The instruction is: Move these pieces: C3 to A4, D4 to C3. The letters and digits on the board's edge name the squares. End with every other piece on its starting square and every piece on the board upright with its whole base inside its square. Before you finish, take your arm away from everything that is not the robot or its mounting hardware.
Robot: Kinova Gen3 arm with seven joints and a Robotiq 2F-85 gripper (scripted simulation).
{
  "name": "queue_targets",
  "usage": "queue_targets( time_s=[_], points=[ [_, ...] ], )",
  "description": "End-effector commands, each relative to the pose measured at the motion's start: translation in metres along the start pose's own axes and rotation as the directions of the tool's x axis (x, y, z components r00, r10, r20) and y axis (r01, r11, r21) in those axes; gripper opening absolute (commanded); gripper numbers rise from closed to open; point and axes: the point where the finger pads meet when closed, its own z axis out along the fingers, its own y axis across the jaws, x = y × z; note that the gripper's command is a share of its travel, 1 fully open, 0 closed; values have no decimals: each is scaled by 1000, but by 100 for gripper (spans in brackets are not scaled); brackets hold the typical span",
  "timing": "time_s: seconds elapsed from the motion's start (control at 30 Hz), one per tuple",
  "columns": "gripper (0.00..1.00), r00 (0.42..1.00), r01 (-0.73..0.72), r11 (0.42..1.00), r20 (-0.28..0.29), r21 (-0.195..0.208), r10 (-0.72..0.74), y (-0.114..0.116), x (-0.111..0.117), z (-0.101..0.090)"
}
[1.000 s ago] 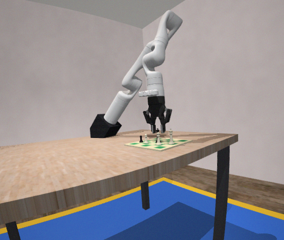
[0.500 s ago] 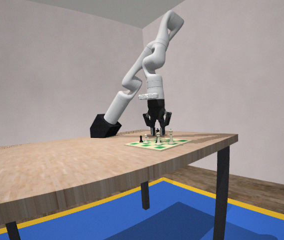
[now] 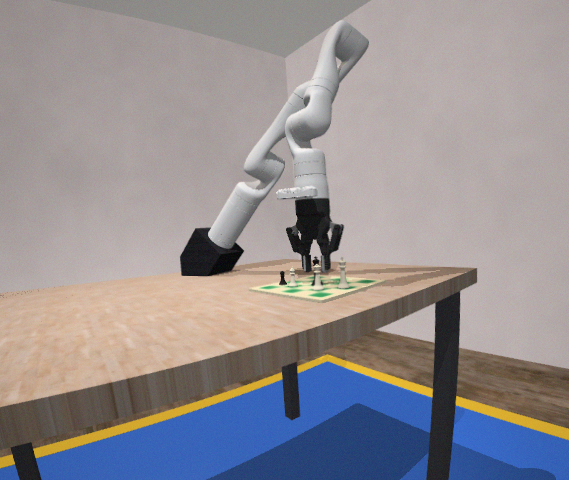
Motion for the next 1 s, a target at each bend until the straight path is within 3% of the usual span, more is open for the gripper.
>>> queue_targets(
  time_s=[0.0,0.53,0.57,0.97],
  points=[
    [41,1000,0,1000,-1,1,0,0,0,0],
    [41,1000,0,1000,-1,1,0,0,0,0],
    [0,1000,0,1000,-1,1,0,0,0,0],
    [0,1000,0,1000,-1,1,0,0,0,0]
  ],
)
